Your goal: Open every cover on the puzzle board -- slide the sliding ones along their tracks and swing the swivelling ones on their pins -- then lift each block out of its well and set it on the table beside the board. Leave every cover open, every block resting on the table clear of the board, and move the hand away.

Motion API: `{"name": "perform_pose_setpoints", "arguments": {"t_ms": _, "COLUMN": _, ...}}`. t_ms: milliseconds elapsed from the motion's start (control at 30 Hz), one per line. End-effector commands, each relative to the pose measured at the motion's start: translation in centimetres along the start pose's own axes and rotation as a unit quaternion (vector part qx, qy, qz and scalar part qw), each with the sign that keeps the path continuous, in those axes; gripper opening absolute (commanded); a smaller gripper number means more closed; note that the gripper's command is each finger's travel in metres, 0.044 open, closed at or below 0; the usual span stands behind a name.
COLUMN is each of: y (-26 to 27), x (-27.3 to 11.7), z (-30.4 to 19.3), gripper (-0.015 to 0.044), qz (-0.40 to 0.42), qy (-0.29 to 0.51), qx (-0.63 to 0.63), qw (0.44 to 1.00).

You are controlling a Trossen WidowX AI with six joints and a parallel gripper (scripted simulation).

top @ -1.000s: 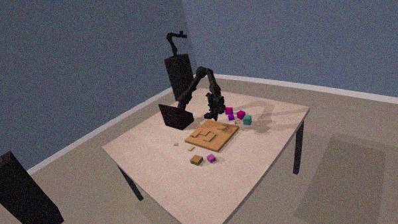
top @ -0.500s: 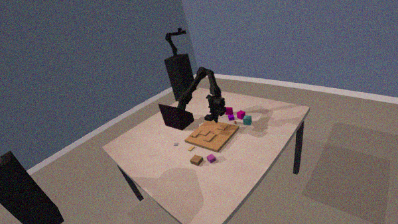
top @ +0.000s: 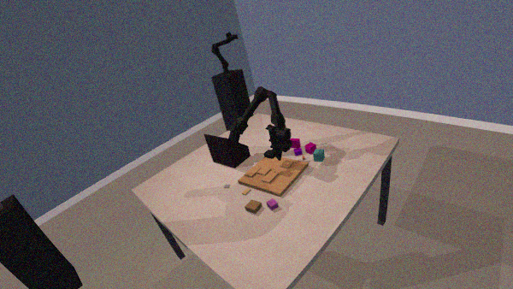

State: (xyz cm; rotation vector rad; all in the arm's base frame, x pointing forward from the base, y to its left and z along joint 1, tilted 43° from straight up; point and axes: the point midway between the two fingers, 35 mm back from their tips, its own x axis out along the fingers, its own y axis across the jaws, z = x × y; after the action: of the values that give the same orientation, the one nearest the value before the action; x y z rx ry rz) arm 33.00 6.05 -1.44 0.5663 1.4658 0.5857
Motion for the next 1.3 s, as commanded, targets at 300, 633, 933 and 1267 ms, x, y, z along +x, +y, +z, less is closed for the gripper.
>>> {"name": "perform_pose_setpoints", "arguments": {"t_ms": 300, "y": 0.0, "x": 1.2, "z": 0.0, "gripper": 0.0000, "qz": 0.002, "qy": -0.001, "qx": 0.002, "qw": 1.000}}
{"name": "perform_pose_setpoints", "arguments": {"t_ms": 633, "y": 0.1, "x": 1.9, "z": 0.0, "gripper": 0.0000, "qz": 0.003, "qy": -0.001, "qx": 0.002, "qw": 1.000}}
{"name": "perform_pose_setpoints", "arguments": {"t_ms": 933, "y": 0.1, "x": 1.9, "z": 0.9, "gripper": 0.0000, "qz": 0.003, "qy": -0.001, "qx": 0.002, "qw": 1.000}}
{"name": "perform_pose_setpoints", "arguments": {"t_ms": 1267, "y": 0.1, "x": 1.9, "z": 1.9, "gripper": 0.0000, "qz": 0.003, "qy": -0.002, "qx": 0.002, "qw": 1.000}}
